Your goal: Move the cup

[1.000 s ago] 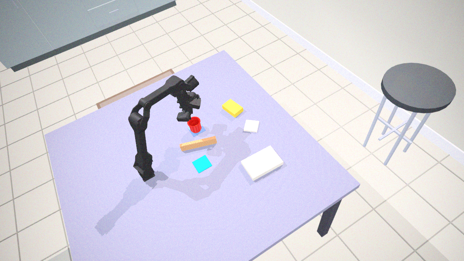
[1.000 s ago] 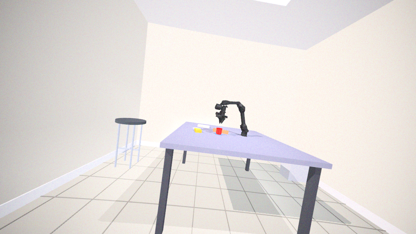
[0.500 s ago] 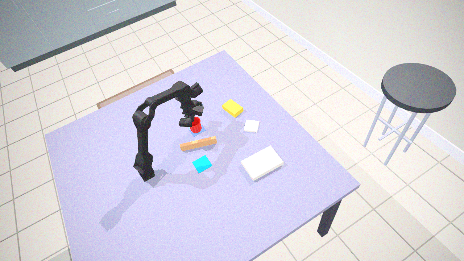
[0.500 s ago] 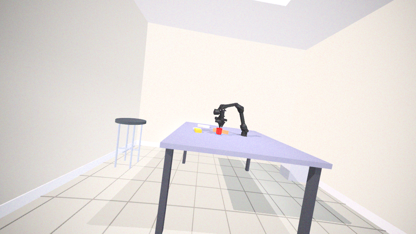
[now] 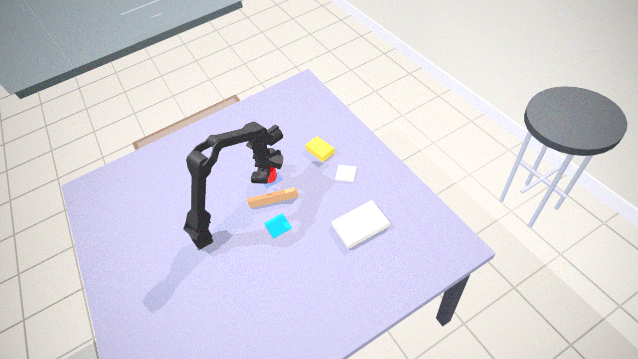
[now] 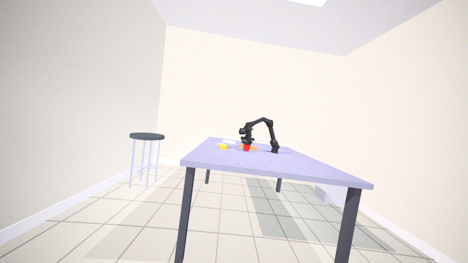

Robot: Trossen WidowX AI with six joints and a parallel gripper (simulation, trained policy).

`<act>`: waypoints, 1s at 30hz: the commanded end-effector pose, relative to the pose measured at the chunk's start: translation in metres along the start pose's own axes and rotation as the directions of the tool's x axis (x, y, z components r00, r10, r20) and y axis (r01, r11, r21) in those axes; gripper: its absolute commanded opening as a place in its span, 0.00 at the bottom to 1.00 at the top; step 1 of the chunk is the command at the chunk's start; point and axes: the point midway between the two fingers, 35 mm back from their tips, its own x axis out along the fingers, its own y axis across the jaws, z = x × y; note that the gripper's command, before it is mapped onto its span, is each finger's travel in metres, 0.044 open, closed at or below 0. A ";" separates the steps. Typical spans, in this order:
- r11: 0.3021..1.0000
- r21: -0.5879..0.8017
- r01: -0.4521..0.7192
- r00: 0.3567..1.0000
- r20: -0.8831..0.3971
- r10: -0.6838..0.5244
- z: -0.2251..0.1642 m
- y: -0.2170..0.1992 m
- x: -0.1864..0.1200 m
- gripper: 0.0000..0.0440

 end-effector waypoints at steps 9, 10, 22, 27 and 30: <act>0.998 -0.059 0.008 1.000 0.003 -0.008 0.001 -0.005 0.011 0.00; 0.998 -0.057 0.007 1.000 0.003 -0.006 0.002 -0.005 0.009 0.00; 0.999 0.008 -0.031 0.999 0.015 0.031 0.005 -0.017 -0.029 0.00; 0.997 0.056 -0.061 0.998 0.025 0.059 0.009 -0.027 -0.051 0.00; 0.994 0.085 -0.076 0.997 0.034 0.073 0.013 -0.032 -0.061 0.00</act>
